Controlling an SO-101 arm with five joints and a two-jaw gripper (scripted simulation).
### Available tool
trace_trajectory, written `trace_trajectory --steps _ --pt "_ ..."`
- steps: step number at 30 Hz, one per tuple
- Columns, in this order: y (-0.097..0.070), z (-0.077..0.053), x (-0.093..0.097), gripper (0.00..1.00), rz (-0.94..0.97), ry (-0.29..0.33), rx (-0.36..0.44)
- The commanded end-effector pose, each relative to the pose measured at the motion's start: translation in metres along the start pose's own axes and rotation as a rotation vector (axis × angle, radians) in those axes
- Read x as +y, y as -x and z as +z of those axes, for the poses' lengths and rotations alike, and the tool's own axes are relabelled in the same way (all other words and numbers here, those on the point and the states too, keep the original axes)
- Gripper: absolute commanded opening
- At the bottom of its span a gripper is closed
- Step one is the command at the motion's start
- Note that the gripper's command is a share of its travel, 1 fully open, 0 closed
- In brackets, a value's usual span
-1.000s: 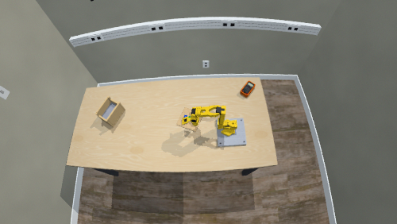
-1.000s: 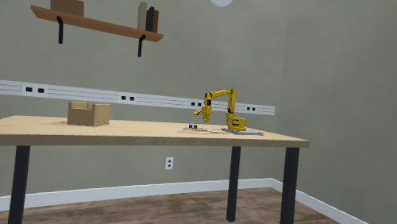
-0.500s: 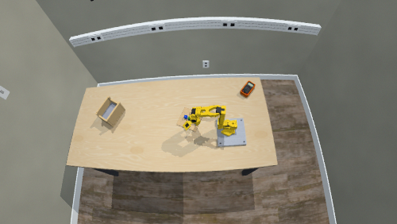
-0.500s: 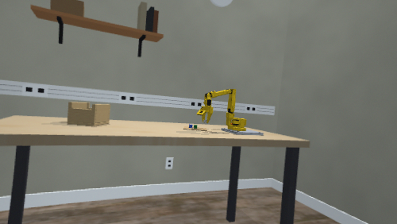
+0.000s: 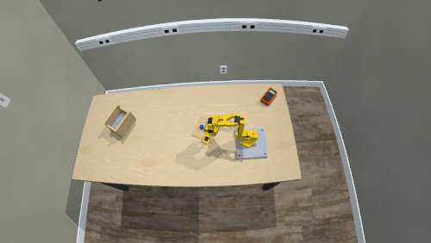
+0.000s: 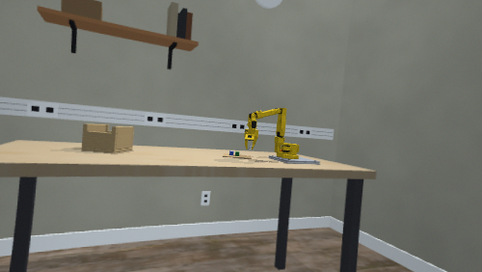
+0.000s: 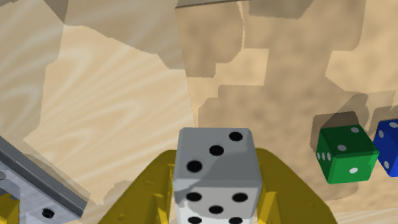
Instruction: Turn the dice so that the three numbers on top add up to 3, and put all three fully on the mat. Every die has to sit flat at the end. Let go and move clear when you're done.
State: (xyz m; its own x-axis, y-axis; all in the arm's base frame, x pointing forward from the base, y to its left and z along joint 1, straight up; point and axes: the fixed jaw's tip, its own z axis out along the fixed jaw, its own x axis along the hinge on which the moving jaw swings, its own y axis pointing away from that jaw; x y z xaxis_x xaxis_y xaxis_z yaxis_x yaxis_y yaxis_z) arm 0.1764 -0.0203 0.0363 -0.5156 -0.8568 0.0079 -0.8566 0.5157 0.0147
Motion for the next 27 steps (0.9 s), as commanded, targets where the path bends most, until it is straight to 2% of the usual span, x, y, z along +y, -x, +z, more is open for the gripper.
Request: trace_trajectory --steps 1,16,27 --pt "-0.0001 -0.0003 0.0015 0.0 -0.12 -0.007 -0.004" --pt "-0.0018 -0.0003 0.001 0.0 -0.344 -0.008 -0.003" --pt "-0.0022 -0.0003 0.0008 0.0 -0.399 -0.008 -0.003"
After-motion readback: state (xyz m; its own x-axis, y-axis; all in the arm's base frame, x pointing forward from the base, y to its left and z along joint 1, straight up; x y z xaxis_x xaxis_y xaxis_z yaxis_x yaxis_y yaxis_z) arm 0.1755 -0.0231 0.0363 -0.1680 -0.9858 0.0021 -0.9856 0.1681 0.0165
